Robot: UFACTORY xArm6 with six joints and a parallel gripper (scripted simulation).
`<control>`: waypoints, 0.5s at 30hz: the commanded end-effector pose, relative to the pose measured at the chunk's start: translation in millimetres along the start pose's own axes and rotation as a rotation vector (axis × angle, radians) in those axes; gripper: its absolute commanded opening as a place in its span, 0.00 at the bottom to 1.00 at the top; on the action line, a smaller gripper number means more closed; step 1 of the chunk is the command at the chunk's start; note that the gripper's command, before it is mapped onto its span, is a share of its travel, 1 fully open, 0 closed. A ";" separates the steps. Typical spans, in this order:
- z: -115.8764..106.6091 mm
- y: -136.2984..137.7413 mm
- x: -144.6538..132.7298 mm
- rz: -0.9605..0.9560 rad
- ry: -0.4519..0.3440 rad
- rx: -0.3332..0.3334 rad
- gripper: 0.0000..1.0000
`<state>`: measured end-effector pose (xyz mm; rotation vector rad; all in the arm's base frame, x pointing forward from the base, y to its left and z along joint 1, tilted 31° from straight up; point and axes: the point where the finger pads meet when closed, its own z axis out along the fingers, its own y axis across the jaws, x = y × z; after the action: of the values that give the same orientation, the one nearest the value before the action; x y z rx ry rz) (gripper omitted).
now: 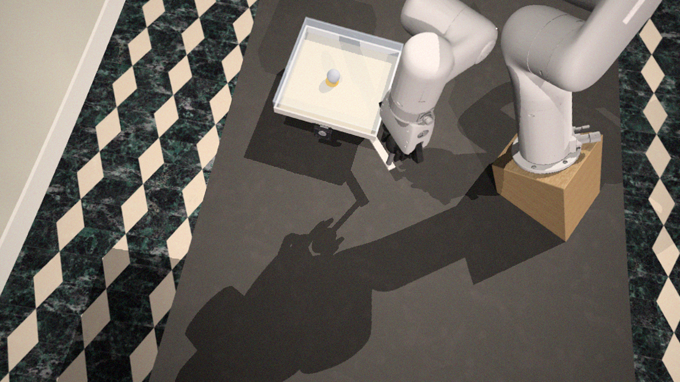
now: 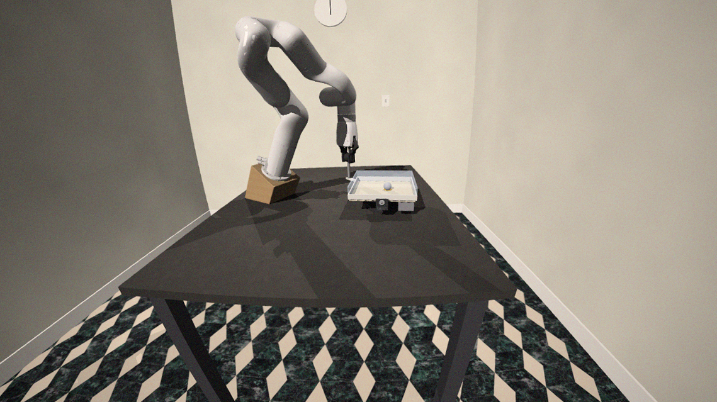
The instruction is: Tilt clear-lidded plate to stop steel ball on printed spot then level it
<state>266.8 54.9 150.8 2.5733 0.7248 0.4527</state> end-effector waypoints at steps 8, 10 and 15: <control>-0.8 0.5 0.7 0.001 0.002 0.000 0.00; -0.8 0.5 0.7 0.001 0.002 0.000 0.00; -0.8 0.5 0.7 0.001 0.002 0.000 0.61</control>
<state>266.7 54.8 150.8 2.5731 0.7245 0.4522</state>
